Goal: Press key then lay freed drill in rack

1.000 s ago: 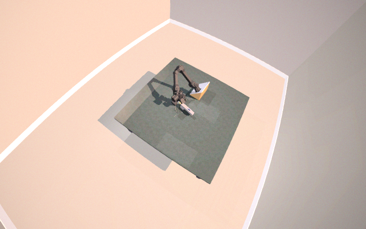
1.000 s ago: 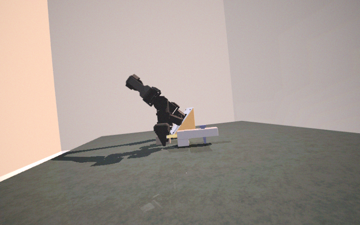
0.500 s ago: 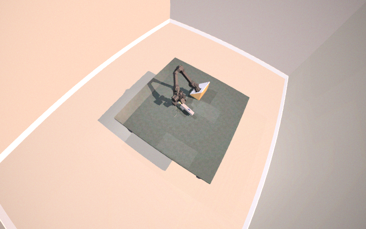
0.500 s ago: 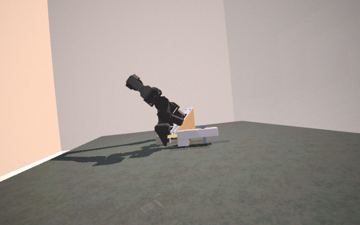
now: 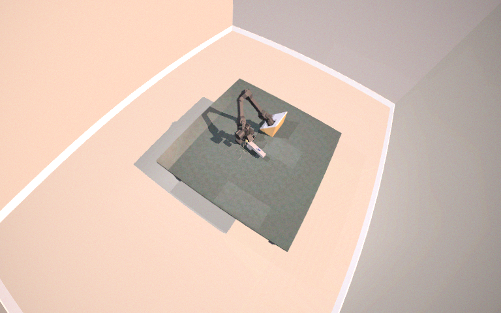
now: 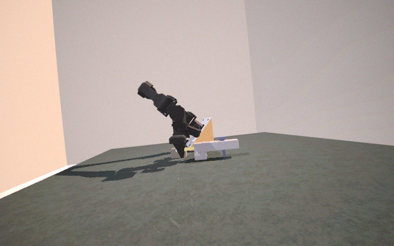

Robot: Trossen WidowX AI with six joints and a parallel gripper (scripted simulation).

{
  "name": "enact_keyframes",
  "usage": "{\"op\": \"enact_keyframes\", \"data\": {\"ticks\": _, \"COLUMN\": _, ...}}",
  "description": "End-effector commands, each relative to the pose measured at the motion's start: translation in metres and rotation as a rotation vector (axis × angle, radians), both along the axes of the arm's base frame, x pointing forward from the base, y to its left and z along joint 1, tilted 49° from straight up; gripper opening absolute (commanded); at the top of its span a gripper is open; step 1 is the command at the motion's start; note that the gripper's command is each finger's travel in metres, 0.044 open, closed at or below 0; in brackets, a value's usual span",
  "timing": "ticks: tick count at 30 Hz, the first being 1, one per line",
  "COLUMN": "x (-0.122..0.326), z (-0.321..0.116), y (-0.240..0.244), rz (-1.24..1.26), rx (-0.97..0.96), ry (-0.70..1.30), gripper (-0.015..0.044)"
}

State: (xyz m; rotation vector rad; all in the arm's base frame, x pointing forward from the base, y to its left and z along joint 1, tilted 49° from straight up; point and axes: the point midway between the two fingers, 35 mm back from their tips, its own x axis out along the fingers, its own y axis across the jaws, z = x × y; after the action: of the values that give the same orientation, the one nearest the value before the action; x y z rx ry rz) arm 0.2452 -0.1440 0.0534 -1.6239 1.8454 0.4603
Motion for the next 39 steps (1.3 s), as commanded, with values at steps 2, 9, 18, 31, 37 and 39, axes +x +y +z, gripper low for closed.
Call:
{"op": "enact_keyframes", "data": {"ticks": 2, "x": 0.0, "z": 0.0, "y": 0.0, "rz": 0.0, "rx": 0.0, "ry": -0.001, "gripper": 0.0}}
{"op": "enact_keyframes", "data": {"ticks": 9, "x": -0.001, "z": 0.002, "y": 0.002, "rz": -0.002, "rx": 0.006, "ry": -0.001, "gripper": 0.0}}
{"op": "enact_keyframes", "data": {"ticks": 18, "x": -0.001, "z": 0.003, "y": 0.003, "rz": -0.002, "rx": 0.006, "ry": -0.001, "gripper": 0.0}}
{"op": "enact_keyframes", "data": {"ticks": 31, "x": -0.003, "z": 0.009, "y": -0.003, "rz": -0.002, "rx": 0.005, "ry": -0.001, "gripper": 0.0}}
{"op": "enact_keyframes", "data": {"ticks": 37, "x": -0.005, "z": 0.015, "y": -0.008, "rz": -0.002, "rx": 0.005, "ry": -0.001, "gripper": 0.0}}
{"op": "enact_keyframes", "data": {"ticks": 39, "x": -0.005, "z": 0.018, "y": -0.01, "rz": -0.002, "rx": 0.005, "ry": -0.001, "gripper": 0.0}}
